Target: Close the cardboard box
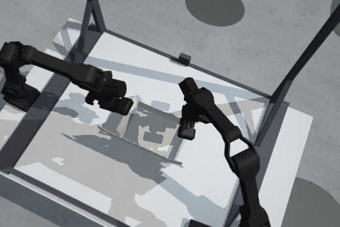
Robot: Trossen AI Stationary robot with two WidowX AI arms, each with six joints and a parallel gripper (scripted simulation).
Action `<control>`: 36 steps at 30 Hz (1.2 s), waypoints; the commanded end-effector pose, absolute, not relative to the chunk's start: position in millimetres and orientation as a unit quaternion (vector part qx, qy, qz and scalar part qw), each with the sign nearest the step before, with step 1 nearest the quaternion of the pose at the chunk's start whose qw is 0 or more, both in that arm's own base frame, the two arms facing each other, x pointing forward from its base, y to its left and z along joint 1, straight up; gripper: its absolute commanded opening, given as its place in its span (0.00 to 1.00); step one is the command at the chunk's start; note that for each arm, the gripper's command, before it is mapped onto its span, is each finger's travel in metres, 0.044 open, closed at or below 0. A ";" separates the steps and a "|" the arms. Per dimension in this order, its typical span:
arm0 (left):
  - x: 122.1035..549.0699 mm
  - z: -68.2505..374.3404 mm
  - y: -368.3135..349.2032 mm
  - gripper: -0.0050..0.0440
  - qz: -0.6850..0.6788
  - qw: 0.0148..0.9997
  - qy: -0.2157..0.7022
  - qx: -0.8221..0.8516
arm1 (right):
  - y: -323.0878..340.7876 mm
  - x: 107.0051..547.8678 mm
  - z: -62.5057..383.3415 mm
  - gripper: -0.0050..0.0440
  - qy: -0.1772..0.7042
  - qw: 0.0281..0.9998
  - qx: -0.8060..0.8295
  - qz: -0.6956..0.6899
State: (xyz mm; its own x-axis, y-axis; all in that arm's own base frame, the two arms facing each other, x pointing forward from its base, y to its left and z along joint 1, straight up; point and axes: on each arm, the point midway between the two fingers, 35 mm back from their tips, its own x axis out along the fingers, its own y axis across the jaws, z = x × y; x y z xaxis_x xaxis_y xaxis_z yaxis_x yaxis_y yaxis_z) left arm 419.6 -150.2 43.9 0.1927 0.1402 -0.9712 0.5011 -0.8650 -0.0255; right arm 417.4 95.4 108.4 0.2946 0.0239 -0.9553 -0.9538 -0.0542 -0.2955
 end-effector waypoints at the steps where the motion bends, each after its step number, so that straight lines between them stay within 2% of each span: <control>1: 421.4 62.5 -162.7 0.22 -0.593 0.101 0.118 0.790 | 96.8 420.6 112.6 0.10 0.402 0.560 -0.575 0.440; 12: 421.2 61.5 -165.0 0.22 -0.592 0.088 0.103 0.794 | 96.9 420.5 112.4 0.10 0.403 0.559 -0.574 0.441; 36: 422.6 25.7 -164.5 0.22 -0.592 0.088 0.103 0.794 | 96.9 420.5 112.4 0.10 0.403 0.559 -0.574 0.441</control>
